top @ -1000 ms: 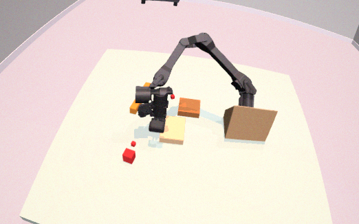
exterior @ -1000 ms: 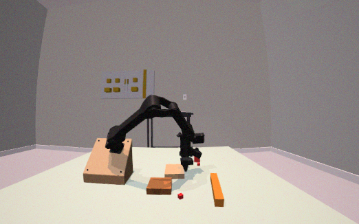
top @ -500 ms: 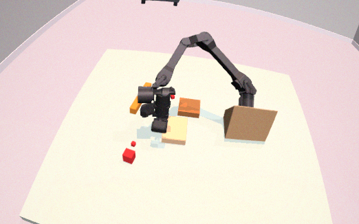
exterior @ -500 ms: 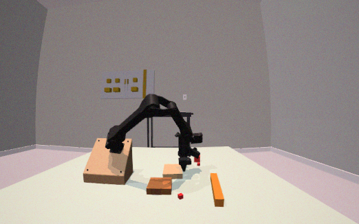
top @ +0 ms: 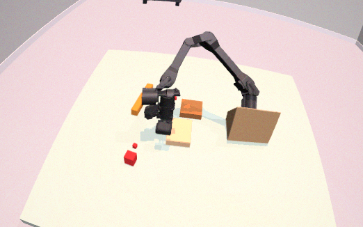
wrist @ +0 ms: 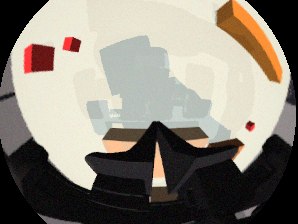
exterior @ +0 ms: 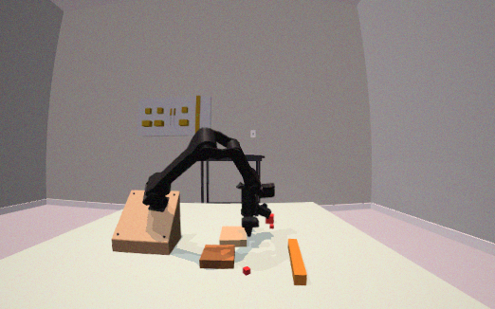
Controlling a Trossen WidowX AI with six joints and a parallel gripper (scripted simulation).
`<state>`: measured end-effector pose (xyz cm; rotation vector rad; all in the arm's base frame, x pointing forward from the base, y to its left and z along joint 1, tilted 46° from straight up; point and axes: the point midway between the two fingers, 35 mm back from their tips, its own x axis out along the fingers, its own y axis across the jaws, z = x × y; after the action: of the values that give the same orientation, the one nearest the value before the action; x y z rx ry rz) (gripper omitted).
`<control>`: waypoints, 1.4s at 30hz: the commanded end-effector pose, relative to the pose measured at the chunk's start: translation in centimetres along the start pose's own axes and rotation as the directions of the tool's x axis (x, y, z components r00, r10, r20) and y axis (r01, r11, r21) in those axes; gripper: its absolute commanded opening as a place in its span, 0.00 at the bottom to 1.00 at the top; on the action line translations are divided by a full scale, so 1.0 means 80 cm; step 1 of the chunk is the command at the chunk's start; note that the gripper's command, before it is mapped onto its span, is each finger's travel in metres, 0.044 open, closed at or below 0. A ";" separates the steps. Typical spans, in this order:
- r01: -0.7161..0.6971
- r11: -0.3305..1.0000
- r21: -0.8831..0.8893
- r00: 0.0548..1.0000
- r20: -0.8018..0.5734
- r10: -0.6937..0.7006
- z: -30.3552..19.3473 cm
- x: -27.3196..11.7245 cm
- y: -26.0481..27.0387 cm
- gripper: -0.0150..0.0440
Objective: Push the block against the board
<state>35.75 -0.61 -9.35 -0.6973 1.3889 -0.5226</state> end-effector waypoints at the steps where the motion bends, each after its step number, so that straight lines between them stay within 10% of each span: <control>1: 0.002 1.000 -0.003 1.000 -0.013 -0.002 -0.009 0.004 -0.001 0.25; 42: 0.002 1.000 -0.004 1.000 -0.015 -0.002 -0.048 0.004 -0.002 0.25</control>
<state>32.68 -1.10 -9.42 -0.6996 1.3893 -0.5237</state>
